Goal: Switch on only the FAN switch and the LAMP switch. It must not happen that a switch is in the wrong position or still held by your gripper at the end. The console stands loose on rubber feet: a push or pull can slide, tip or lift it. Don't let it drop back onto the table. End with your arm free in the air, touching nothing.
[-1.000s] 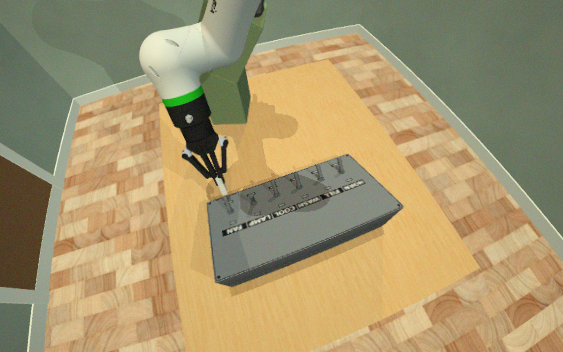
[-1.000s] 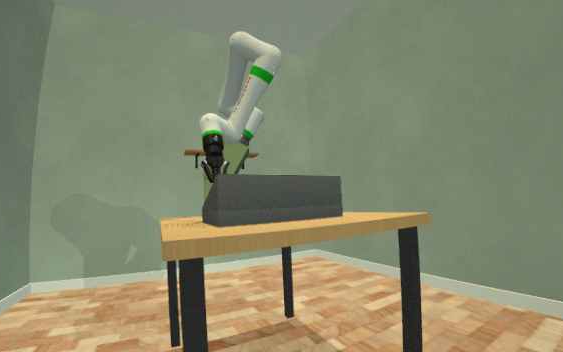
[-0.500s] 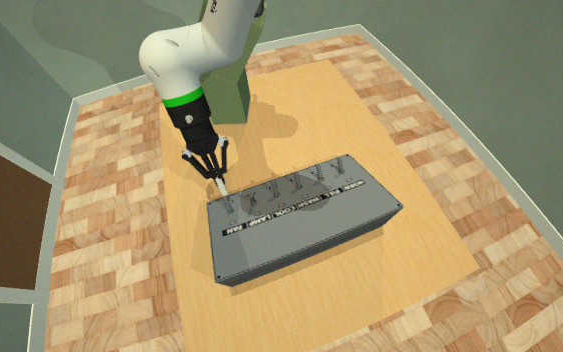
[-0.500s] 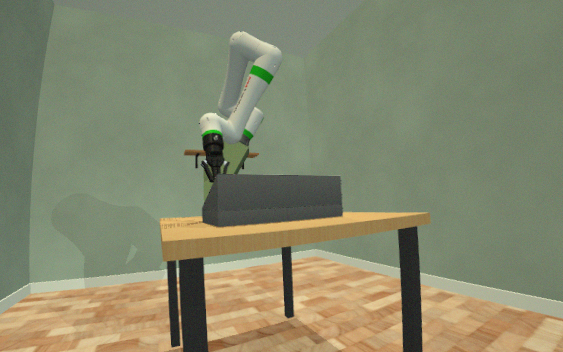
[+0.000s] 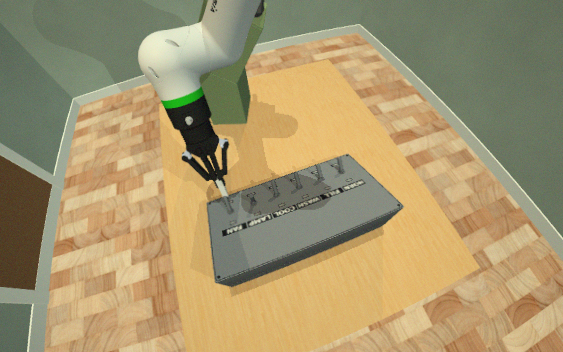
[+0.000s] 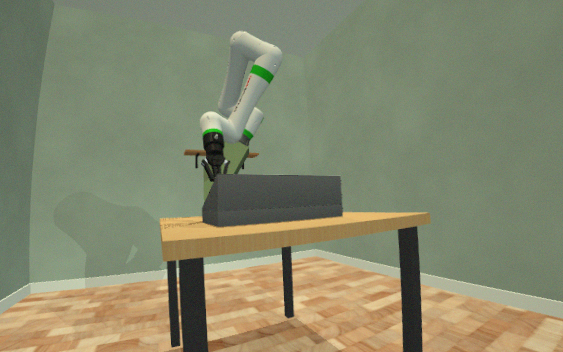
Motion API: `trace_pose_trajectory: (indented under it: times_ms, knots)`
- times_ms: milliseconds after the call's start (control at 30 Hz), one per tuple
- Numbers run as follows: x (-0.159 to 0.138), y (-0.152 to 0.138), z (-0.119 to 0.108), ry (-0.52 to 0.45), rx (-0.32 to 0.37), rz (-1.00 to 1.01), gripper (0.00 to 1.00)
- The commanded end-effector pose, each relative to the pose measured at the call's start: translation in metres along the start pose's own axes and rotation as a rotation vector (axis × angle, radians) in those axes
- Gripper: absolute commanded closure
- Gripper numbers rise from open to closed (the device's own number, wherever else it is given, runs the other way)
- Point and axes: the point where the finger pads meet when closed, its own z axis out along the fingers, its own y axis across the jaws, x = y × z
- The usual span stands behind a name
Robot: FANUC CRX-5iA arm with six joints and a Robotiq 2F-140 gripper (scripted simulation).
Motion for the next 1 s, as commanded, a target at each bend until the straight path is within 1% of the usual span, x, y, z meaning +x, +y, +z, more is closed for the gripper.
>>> trace_pose_trajectory:
  times_ms: [0, 967]
  knots:
    - [-0.003, 0.0, 0.0, 0.0, 0.0, 0.0, 1.0]
    - [-0.024, 0.0, 0.0, 0.0, 0.0, 0.0, 1.0]
